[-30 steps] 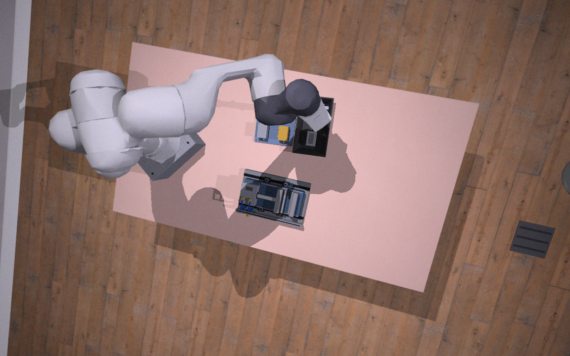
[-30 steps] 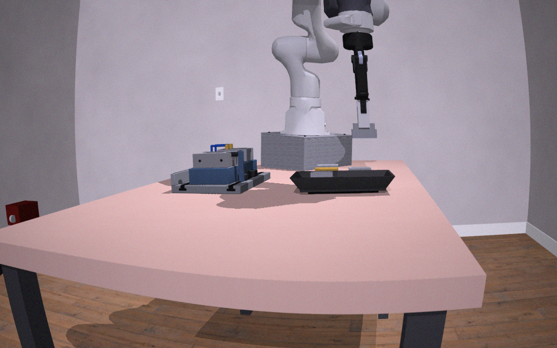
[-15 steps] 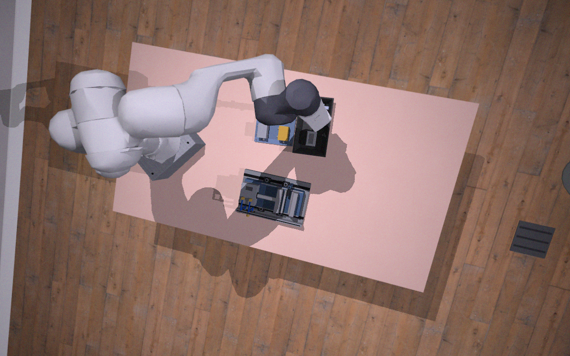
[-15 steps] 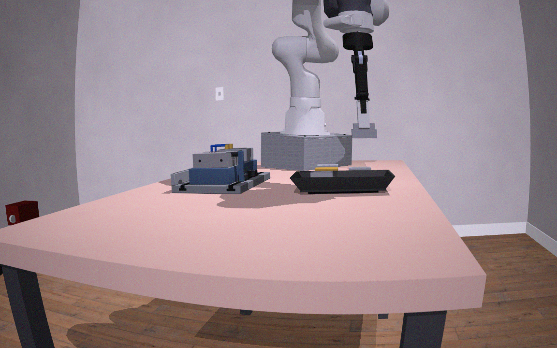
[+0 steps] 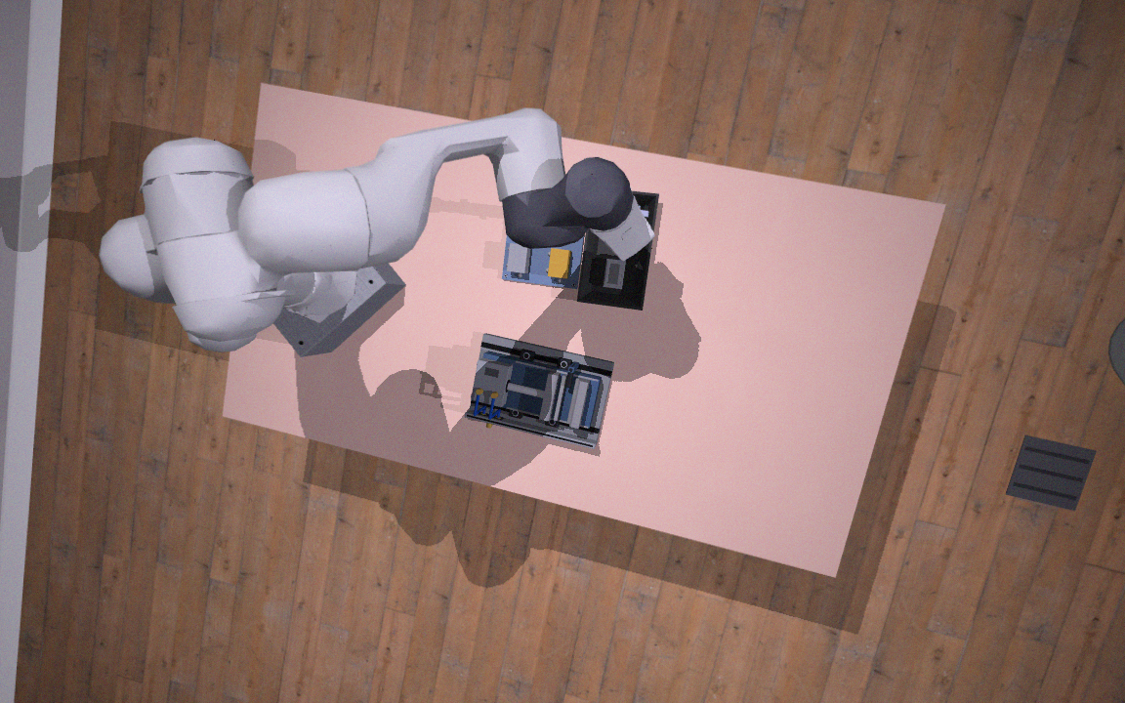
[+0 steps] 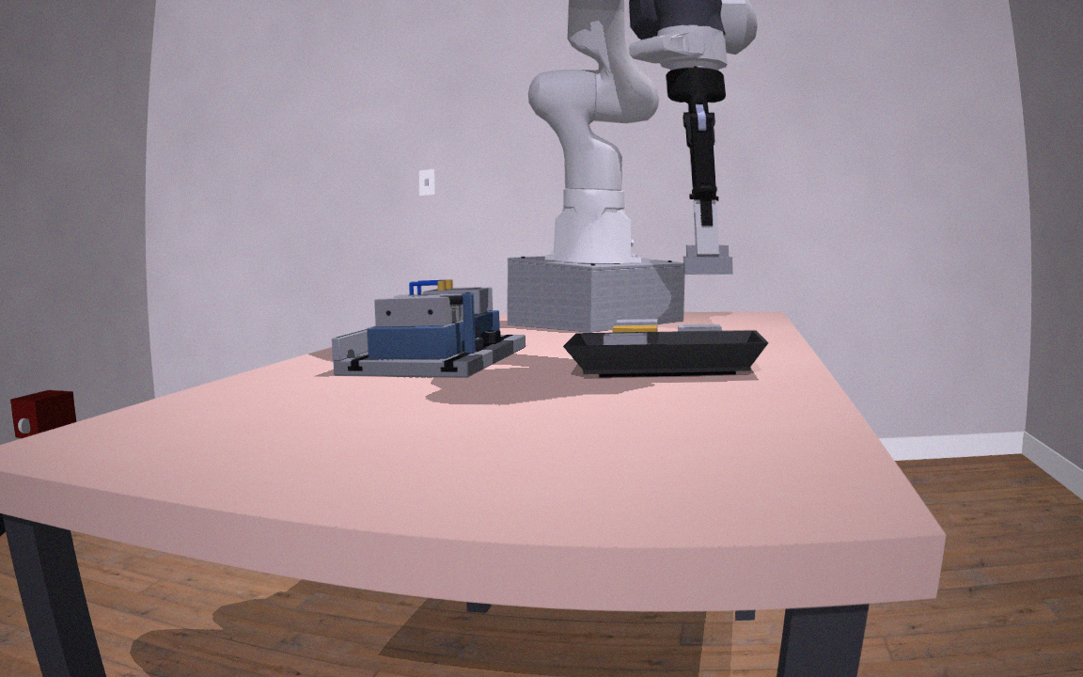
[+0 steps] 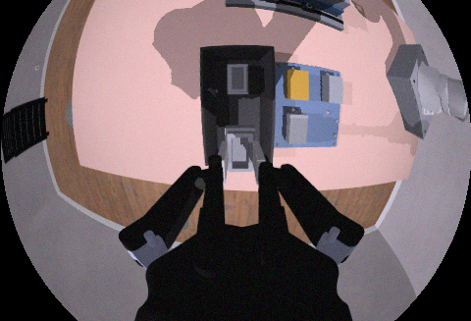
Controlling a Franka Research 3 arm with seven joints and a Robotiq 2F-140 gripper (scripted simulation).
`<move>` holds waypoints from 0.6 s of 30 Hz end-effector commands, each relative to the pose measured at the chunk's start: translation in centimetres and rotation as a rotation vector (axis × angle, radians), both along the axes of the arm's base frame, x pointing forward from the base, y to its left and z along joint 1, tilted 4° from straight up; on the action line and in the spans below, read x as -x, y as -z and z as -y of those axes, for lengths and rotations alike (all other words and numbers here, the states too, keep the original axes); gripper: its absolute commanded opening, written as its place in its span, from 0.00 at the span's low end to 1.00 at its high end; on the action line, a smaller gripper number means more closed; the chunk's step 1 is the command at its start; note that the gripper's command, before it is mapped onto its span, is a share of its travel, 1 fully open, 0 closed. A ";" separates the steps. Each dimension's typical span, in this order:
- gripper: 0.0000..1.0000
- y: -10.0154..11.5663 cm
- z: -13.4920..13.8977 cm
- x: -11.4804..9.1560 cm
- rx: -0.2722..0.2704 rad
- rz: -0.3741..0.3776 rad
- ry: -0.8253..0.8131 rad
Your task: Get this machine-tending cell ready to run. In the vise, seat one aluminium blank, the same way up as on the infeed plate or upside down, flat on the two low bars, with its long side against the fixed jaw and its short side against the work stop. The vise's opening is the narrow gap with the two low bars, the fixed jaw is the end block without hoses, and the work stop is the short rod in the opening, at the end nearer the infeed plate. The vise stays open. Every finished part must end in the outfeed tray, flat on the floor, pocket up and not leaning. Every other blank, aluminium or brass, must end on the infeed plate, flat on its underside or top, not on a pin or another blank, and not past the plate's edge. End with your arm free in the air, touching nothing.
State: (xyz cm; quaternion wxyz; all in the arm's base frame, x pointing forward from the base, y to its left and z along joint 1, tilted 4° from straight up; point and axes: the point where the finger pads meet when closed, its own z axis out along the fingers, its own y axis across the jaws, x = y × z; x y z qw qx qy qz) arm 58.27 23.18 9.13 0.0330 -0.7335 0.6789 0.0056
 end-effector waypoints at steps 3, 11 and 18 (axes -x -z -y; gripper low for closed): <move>0.00 0.4 0.0 -0.3 0.001 0.008 -0.003; 0.00 1.6 -0.1 -0.4 0.001 0.008 -0.003; 0.00 2.6 -0.1 -0.4 0.001 0.008 -0.003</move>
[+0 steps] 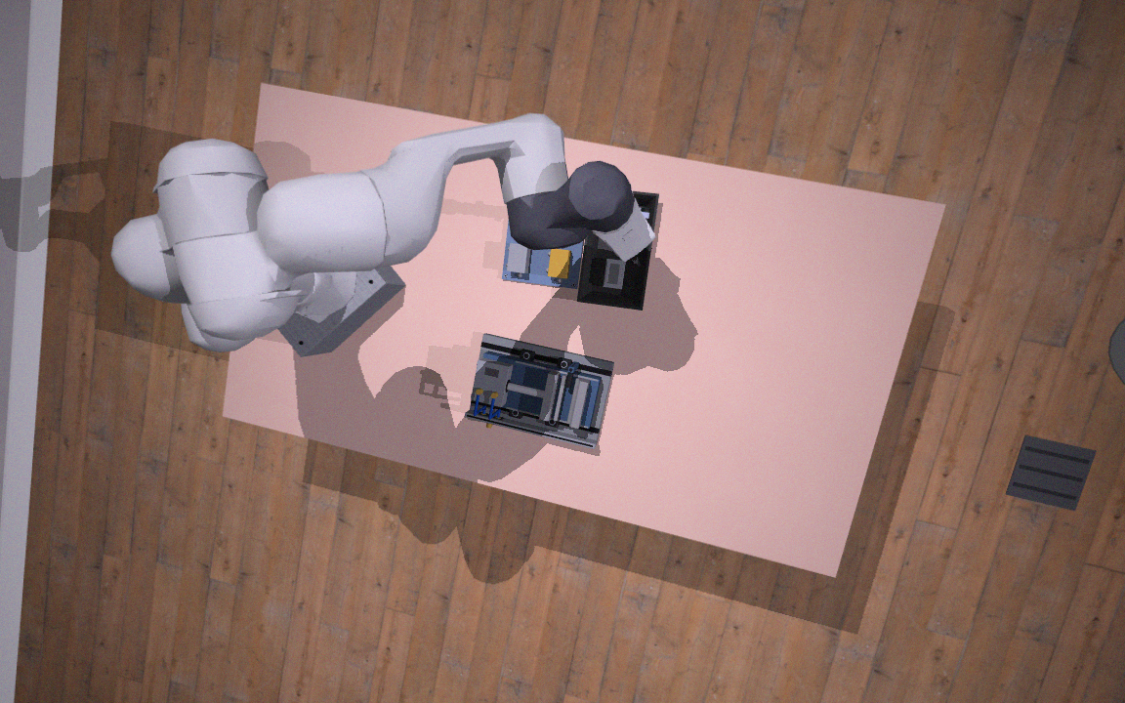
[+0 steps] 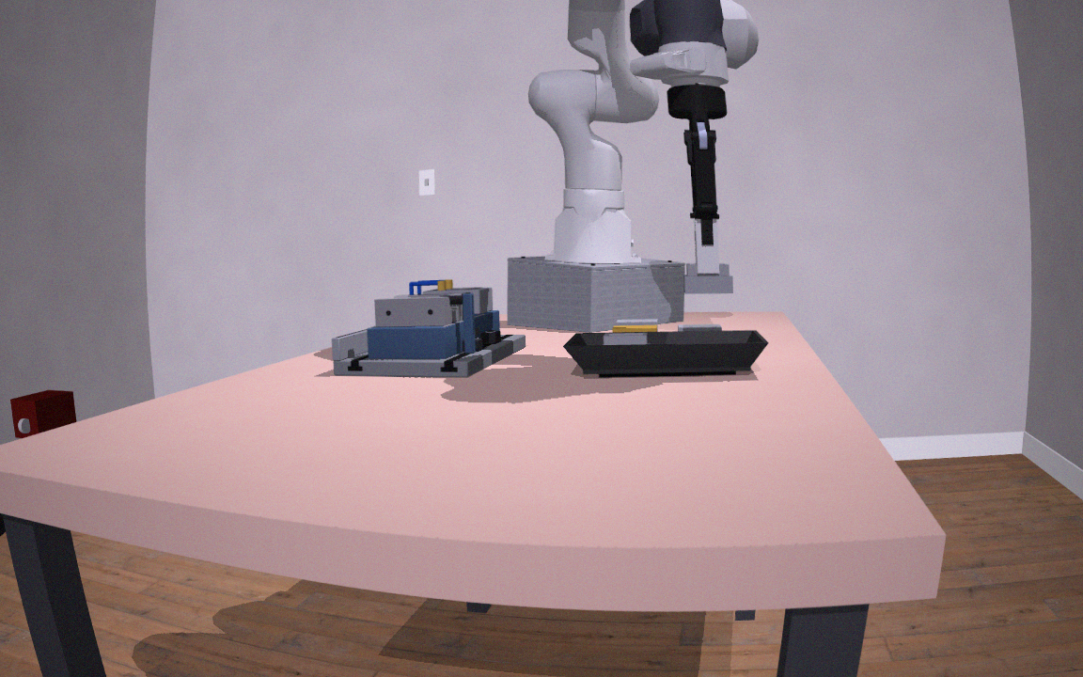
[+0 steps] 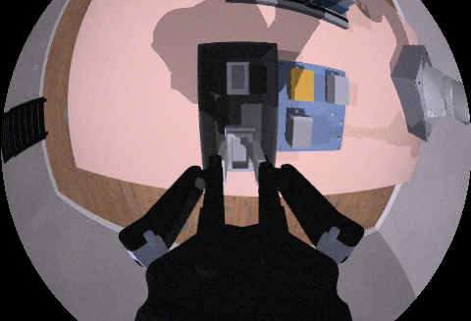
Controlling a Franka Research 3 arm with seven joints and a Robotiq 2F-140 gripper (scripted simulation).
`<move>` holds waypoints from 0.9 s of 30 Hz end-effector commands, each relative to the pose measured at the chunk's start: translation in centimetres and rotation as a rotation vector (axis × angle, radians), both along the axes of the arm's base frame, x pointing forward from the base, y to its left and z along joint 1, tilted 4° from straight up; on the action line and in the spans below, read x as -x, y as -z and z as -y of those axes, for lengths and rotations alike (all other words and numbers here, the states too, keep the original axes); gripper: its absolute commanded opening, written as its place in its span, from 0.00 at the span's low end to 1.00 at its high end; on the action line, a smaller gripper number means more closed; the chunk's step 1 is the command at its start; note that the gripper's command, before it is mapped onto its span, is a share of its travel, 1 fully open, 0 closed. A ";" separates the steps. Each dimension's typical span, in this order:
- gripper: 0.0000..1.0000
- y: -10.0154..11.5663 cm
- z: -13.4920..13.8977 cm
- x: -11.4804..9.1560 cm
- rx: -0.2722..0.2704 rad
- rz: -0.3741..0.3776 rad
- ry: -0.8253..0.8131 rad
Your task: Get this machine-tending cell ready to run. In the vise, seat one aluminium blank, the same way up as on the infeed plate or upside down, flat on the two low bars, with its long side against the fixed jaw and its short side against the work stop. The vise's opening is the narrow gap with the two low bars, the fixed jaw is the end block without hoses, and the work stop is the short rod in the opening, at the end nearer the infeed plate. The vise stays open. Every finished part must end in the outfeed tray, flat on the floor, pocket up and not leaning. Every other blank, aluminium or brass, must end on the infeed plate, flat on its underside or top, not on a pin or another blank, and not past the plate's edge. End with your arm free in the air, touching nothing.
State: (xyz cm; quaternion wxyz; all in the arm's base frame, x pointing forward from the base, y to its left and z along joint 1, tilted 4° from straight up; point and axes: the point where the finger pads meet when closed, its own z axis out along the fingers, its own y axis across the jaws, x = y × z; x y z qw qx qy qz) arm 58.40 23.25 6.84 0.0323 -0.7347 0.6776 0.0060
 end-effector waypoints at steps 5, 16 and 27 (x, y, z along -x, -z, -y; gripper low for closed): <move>0.00 1.3 -0.1 -0.3 0.000 0.010 0.001; 0.00 3.2 -0.2 -0.4 0.000 0.010 0.001; 0.00 5.1 -0.3 -0.5 0.000 0.010 0.001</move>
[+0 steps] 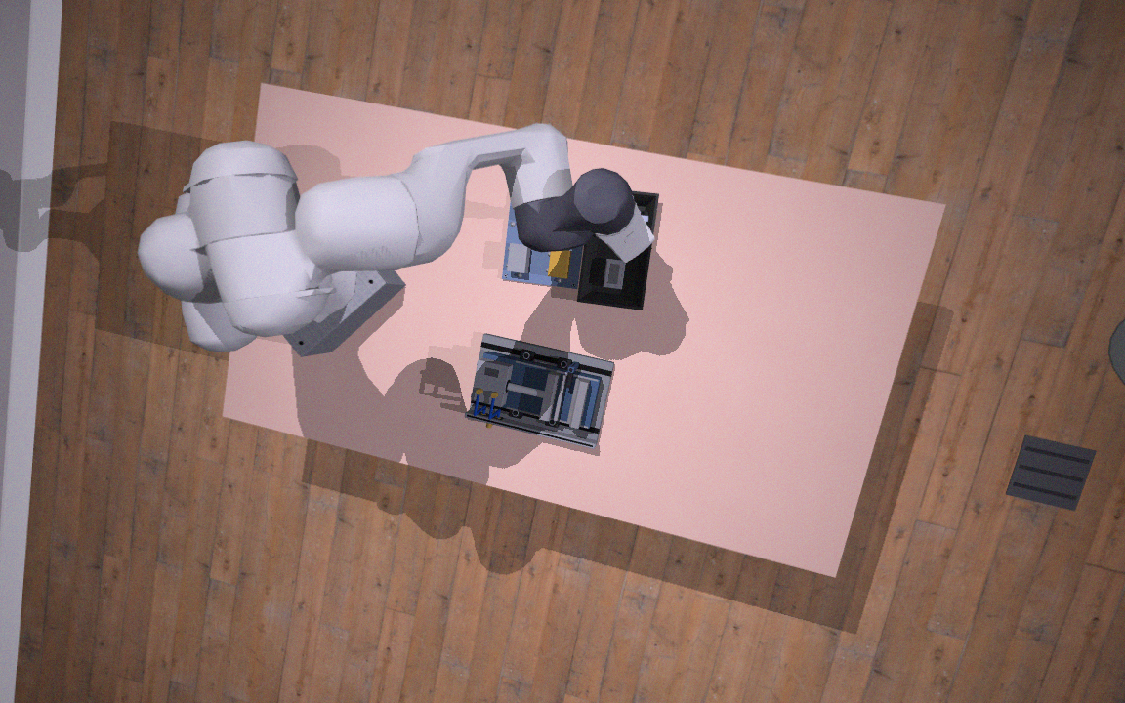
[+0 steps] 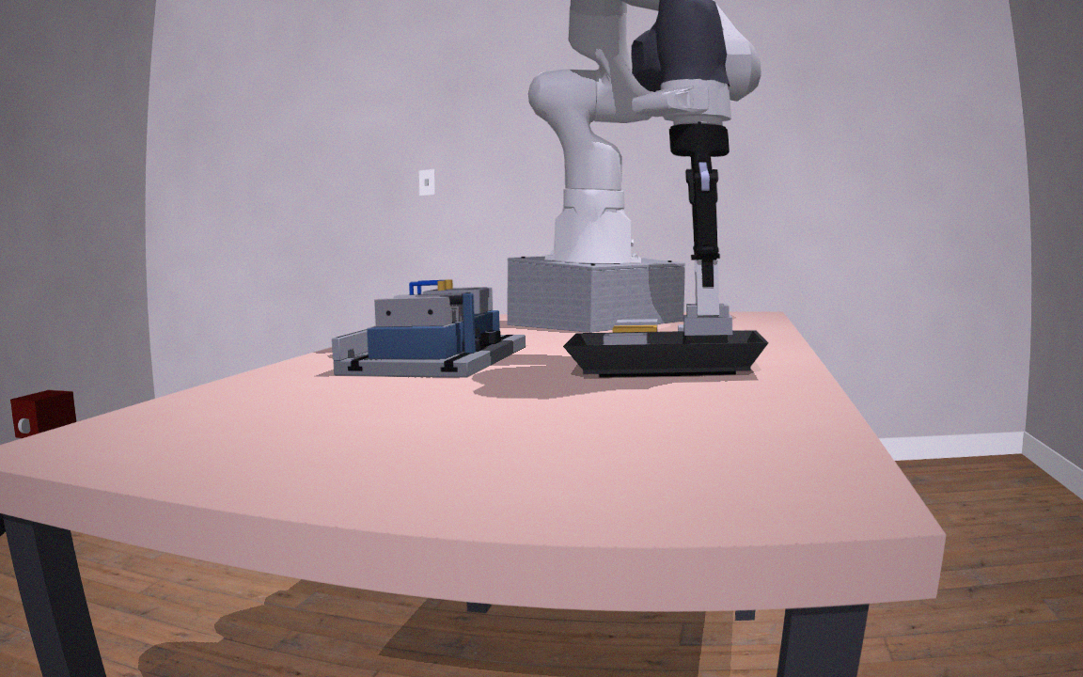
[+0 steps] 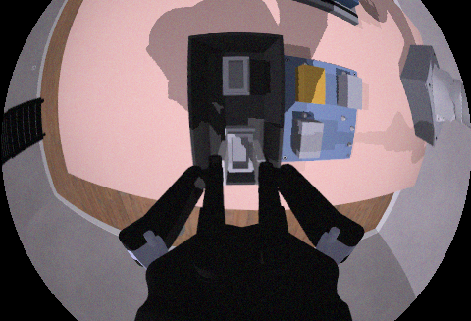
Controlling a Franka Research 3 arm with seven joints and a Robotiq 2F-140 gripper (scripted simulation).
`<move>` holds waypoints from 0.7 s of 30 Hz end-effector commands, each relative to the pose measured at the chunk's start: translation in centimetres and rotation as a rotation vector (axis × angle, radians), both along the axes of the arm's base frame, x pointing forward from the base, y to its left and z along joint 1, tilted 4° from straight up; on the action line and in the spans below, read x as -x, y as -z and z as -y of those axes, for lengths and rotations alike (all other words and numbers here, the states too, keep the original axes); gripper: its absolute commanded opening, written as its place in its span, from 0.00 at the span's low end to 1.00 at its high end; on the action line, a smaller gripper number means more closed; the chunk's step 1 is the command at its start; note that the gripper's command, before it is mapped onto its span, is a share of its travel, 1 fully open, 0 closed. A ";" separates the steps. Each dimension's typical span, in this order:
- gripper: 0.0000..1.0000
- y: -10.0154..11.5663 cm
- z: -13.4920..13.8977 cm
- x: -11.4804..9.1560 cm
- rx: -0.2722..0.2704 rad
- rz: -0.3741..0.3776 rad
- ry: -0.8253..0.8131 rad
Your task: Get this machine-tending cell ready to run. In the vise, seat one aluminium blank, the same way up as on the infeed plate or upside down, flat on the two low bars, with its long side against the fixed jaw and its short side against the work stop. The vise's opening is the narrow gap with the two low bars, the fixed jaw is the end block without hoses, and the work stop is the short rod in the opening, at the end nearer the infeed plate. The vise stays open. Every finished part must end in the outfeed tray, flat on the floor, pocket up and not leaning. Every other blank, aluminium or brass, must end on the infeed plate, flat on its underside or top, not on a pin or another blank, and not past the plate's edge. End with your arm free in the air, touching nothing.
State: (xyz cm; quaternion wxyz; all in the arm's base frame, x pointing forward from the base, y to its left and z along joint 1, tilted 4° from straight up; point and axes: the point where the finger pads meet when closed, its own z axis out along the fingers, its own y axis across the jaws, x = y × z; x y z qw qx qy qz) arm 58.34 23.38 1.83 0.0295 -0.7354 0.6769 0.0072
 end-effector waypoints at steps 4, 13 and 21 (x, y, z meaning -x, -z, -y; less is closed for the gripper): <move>0.00 0.4 -0.2 -0.6 -0.002 0.015 0.003; 0.00 1.3 -0.2 -0.6 -0.002 0.015 0.003; 0.00 1.7 -0.2 -0.6 -0.002 0.015 0.003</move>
